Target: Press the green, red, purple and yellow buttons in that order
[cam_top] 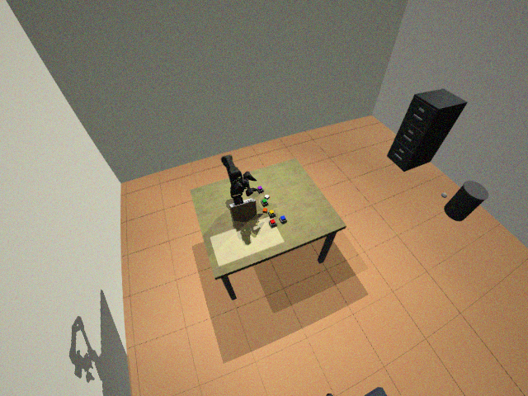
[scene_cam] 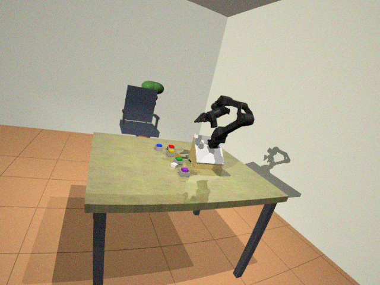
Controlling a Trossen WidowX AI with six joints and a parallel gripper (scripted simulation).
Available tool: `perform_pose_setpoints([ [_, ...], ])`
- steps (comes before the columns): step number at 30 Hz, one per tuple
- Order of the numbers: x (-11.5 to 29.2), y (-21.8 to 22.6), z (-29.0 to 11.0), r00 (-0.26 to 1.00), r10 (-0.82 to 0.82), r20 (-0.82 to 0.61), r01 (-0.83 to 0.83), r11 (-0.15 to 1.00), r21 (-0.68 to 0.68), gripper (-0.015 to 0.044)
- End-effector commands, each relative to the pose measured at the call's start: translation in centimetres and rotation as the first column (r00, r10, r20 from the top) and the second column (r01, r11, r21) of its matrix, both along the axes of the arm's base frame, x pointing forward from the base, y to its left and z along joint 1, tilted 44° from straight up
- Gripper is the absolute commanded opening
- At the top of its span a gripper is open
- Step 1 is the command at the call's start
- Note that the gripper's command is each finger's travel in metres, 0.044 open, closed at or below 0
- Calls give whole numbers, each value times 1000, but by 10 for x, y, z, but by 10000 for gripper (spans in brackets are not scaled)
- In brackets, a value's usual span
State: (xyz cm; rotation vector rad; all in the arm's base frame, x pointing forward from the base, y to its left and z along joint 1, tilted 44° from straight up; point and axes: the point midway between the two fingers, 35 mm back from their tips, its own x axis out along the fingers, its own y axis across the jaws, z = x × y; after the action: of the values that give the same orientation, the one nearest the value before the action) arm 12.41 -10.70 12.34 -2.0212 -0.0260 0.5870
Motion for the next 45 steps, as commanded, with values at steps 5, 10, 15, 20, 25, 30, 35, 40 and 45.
perform_pose_setpoints([
  [5,12,10,-10,944,328,14,-306,894,-326,400],
  [10,30,26,-25,672,737,-64,-552,442,-707,400],
  [15,49,39,-40,275,931,-238,-399,-115,-910,400],
  [20,70,55,-54,-69,894,-443,-1,-444,-896,400],
  [25,82,67,-62,-224,787,-575,306,-504,-808,400],
  [30,94,80,-70,-316,641,-700,595,-441,-672,400],
  [35,104,93,-77,-333,491,-805,815,-278,-508,400],
  [40,105,94,-78,-332,477,-814,832,-258,-491,400],
  [45,105,94,-78,-332,477,-814,832,-258,-491,400],
])
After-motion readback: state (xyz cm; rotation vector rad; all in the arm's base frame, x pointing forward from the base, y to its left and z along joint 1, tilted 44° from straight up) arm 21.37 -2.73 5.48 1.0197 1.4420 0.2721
